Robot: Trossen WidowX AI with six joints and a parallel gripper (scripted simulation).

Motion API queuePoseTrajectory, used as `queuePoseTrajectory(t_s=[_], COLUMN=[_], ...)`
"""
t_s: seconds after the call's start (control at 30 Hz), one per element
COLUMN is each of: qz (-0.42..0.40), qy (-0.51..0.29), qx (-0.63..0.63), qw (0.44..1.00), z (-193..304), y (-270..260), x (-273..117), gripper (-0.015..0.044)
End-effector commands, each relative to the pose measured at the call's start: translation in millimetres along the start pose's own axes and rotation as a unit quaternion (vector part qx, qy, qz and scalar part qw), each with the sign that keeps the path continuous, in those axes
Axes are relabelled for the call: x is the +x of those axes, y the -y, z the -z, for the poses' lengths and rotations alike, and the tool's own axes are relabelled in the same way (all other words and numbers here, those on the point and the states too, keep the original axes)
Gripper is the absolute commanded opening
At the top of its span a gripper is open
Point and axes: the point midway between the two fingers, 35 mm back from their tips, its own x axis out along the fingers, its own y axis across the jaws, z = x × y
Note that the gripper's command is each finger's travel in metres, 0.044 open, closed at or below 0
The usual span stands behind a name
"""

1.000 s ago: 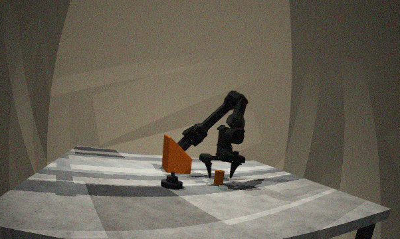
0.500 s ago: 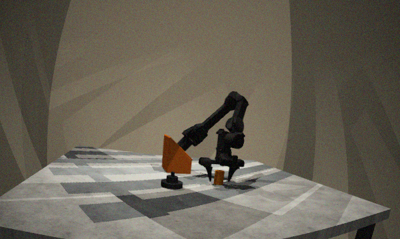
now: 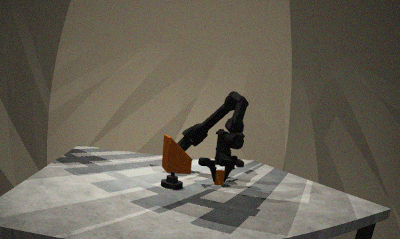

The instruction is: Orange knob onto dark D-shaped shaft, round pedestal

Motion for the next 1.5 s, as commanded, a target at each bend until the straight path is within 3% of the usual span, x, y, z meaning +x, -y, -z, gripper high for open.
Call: queuePoseTrajectory(t_s=[0.0, 0.1, 0.7, 1.47], qz=[0.001, 0.004, 0.004, 0.016], qy=[-0.004, -0.003, -0.004, -0.005], qx=[0.006, 0.005, 0.006, 0.034], qw=[1.000, 1.000, 1.000, 0.999], z=[0, -4, 0, -26], y=[2, 3, 2, 45], x=[-2, -20, -137, -132], gripper=[0.0072, 0.0000, 0.0000, 0.0000])
